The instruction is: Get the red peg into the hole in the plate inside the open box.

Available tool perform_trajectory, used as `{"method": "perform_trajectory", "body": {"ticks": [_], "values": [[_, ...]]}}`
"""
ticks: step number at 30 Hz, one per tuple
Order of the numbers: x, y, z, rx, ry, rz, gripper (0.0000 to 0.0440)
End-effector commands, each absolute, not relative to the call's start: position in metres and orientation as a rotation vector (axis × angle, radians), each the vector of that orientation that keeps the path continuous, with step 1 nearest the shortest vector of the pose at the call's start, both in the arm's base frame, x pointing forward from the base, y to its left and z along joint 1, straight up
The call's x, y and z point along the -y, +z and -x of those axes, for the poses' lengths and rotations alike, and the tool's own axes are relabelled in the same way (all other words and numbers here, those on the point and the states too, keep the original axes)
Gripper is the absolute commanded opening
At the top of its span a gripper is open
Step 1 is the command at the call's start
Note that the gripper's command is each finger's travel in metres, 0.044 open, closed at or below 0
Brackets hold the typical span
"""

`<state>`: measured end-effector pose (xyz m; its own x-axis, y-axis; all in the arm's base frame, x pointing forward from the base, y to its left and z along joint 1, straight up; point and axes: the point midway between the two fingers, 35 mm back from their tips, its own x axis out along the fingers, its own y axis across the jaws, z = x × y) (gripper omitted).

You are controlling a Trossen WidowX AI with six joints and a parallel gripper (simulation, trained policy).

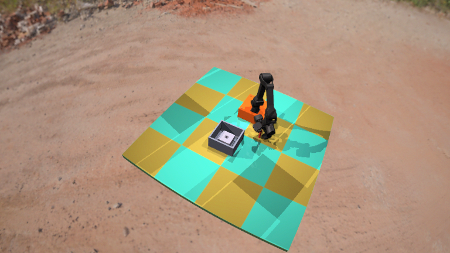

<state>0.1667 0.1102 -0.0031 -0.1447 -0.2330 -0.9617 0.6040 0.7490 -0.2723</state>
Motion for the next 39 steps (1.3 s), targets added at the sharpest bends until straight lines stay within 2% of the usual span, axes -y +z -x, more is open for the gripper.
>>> {"method": "perform_trajectory", "body": {"ticks": [1, 3, 5, 20, 39], "values": [[-0.107, -0.021, -0.166, -1.539, -0.748, -0.309, 0.0439], [-0.107, -0.027, -0.166, -1.535, -0.745, -0.308, 0.0425], [-0.106, -0.033, -0.165, -1.536, -0.746, -0.306, 0.0388], [-0.097, -0.055, -0.150, -1.585, -0.814, -0.244, 0.0005], [-0.089, 0.006, -0.185, -1.474, -0.824, -0.195, 0.0000]]}}
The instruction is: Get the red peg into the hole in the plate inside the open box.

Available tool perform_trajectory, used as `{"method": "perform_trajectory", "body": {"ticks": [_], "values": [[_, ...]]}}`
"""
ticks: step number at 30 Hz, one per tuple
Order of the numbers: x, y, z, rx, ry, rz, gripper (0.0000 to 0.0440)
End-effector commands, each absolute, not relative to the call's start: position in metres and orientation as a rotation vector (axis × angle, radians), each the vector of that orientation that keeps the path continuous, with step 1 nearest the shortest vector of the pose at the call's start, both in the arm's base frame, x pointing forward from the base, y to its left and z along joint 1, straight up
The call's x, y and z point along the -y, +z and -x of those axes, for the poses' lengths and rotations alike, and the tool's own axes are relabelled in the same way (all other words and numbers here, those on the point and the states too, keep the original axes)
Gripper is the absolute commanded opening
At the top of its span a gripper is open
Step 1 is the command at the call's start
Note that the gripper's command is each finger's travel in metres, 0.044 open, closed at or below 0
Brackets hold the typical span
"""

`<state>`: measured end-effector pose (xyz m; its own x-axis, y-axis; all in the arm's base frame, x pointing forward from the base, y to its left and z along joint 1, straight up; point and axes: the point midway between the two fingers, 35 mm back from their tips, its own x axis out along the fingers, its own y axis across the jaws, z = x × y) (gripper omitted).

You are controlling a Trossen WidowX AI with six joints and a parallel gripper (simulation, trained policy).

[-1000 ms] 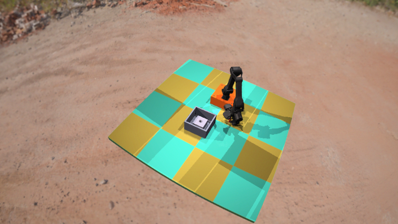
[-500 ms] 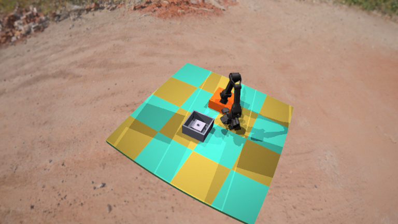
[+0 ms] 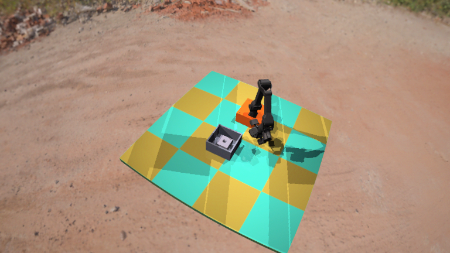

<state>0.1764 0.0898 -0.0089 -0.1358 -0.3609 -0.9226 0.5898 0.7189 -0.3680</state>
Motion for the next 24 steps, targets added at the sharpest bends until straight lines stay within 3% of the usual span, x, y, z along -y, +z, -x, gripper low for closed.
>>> {"method": "perform_trajectory", "body": {"ticks": [1, 24], "values": [[-0.088, 0.010, -0.187, -1.468, -0.825, -0.194, 0.0000], [-0.042, 0.084, -0.252, -1.287, -0.952, -0.356, 0.0000]]}}
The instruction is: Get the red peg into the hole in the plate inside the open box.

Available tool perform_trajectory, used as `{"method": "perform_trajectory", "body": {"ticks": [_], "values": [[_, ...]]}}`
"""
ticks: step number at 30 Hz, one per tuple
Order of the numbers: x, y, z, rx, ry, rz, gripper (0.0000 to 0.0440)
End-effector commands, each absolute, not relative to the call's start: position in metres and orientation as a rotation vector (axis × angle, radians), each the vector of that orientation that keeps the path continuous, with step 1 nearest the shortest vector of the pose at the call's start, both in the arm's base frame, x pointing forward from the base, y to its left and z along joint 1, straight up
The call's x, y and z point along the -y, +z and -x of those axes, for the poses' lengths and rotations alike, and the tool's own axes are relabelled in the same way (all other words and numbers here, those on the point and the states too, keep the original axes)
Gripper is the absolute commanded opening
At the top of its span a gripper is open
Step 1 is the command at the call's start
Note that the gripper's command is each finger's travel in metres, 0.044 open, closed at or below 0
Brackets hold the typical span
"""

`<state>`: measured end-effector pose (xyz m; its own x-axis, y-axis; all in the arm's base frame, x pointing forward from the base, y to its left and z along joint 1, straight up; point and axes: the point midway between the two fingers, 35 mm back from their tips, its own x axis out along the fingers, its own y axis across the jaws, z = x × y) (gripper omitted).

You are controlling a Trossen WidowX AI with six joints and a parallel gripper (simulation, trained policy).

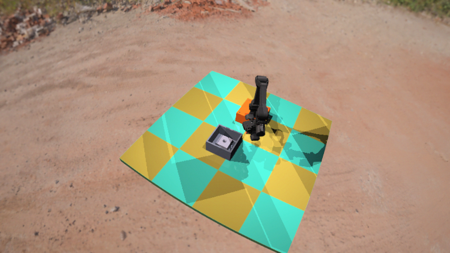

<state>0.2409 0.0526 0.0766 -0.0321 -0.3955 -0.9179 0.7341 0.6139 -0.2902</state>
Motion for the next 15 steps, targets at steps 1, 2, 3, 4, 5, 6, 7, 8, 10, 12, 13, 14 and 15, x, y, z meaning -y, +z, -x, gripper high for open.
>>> {"method": "perform_trajectory", "body": {"ticks": [1, 2, 3, 4, 5, 6, 7, 8, 10, 12, 13, 14, 15], "values": [[-0.039, 0.085, -0.255, -1.281, -0.959, -0.366, 0.0000], [-0.035, 0.086, -0.258, -1.275, -0.966, -0.375, 0.0000], [-0.032, 0.087, -0.261, -1.269, -0.973, -0.385, 0.0000], [-0.028, 0.087, -0.264, -1.264, -0.978, -0.394, 0.0000], [-0.024, 0.088, -0.267, -1.259, -0.984, -0.403, 0.0000], [-0.020, 0.088, -0.270, -1.254, -0.990, -0.412, 0.0000], [-0.016, 0.088, -0.273, -1.250, -0.995, -0.420, 0.0000], [-0.012, 0.088, -0.276, -1.247, -1.000, -0.428, 0.0000], [-0.004, 0.087, -0.281, -1.241, -1.008, -0.443, 0.0000], [0.005, 0.086, -0.287, -1.236, -1.014, -0.456, 0.0000], [0.009, 0.085, -0.290, -1.234, -1.016, -0.462, 0.0000], [0.013, 0.084, -0.292, -1.233, -1.017, -0.468, 0.0000], [0.018, 0.083, -0.295, -1.232, -1.017, -0.474, 0.0000]]}}
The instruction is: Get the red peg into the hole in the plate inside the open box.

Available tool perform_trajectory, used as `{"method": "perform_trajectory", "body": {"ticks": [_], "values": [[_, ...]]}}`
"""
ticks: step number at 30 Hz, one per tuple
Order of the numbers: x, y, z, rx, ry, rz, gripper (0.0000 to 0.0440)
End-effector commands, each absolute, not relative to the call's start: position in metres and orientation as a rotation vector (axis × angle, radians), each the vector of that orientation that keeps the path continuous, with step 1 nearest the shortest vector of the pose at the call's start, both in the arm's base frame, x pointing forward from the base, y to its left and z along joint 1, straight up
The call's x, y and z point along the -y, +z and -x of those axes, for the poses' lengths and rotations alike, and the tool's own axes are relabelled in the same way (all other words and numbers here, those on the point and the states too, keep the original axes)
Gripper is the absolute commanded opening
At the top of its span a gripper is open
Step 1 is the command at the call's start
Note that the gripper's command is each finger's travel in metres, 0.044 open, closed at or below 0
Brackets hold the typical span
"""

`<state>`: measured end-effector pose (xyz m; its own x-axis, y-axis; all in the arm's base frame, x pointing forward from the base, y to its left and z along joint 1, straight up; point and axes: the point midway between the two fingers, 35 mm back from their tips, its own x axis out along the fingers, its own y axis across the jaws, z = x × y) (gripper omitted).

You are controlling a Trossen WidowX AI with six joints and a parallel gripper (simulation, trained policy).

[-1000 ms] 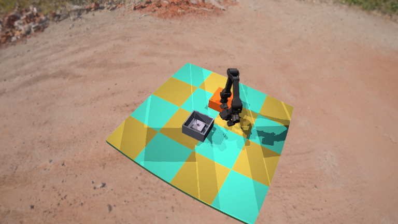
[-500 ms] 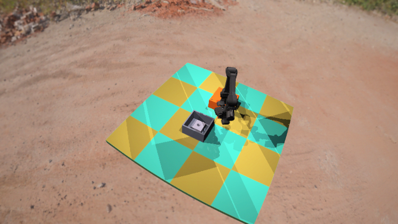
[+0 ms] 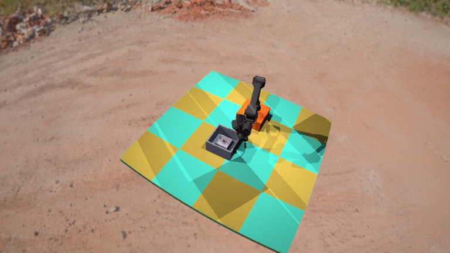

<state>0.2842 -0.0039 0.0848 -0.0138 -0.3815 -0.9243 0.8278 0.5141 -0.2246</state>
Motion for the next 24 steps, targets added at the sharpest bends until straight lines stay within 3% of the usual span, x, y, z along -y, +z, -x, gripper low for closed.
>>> {"method": "perform_trajectory", "body": {"ticks": [1, 20, 24], "values": [[0.022, 0.082, -0.298, -1.231, -1.017, -0.479, 0.0000], [0.080, 0.040, -0.336, -1.296, -0.883, -0.524, 0.0000], [0.081, 0.025, -0.334, -1.346, -0.842, -0.518, 0.0059]]}}
